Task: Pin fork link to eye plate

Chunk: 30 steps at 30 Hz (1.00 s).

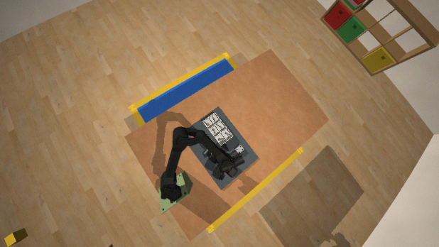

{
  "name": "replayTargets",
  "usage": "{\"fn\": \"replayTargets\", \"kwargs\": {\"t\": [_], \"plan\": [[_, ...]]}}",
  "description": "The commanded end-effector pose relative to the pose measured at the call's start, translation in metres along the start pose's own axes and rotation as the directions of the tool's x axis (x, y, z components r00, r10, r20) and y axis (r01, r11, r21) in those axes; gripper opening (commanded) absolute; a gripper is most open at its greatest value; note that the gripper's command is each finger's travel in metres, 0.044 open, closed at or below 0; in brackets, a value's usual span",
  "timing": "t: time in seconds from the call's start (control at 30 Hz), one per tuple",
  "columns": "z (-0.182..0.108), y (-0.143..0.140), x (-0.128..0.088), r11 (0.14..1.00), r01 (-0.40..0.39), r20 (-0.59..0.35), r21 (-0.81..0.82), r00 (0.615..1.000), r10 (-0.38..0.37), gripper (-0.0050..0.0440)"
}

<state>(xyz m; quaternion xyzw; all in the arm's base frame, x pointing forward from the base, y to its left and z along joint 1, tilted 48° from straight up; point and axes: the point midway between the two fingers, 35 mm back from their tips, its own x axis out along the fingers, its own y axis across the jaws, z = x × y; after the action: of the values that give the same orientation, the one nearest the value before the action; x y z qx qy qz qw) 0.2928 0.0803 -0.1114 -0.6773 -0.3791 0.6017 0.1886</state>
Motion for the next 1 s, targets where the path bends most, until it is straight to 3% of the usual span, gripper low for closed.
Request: {"fn": "replayTargets", "kwargs": {"t": [0.0, 0.57, 0.67, 0.97], "plan": [[0.0016, -0.0002, 0.0014, 1.0, 0.004, 0.002, 0.008, 1.0, -0.004, 0.029], [0.0016, -0.0002, 0.0014, 1.0, 0.004, 0.002, 0.008, 1.0, -0.004, 0.029], [0.0005, 0.0002, 0.0004, 1.0, 0.001, 0.001, 0.001, 1.0, -0.001, 0.0218], [0.0005, 0.0002, 0.0004, 1.0, 0.001, 0.001, 0.001, 1.0, -0.001, 0.0165]]}}
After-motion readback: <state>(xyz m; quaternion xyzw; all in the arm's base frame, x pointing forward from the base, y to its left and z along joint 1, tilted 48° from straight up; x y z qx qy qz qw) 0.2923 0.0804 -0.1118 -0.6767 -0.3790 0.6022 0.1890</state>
